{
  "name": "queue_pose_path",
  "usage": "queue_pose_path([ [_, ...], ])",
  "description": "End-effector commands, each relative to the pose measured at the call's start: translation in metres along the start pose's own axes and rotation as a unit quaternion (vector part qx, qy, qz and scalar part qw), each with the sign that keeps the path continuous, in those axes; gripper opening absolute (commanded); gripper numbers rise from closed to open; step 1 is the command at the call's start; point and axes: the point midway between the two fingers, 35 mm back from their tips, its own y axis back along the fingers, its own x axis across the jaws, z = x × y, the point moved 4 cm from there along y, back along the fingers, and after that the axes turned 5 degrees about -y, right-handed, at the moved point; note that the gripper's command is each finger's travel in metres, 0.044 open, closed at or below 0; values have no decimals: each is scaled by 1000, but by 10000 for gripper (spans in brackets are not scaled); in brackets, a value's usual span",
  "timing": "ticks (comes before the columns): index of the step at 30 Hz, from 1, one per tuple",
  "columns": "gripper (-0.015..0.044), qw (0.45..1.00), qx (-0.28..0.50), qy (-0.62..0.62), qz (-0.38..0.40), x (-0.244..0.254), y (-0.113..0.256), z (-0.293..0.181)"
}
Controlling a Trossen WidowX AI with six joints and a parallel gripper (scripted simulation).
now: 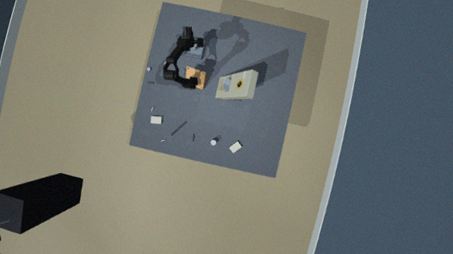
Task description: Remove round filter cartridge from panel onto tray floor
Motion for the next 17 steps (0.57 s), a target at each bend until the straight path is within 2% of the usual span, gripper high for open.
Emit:
queue_pose_path([
  [1,440,1000,6,3,-3,0,15,5],
  [2,440,1000,-5,1,0,0,6,4],
  [17,440,1000,-5,1,0,0,6,4],
])
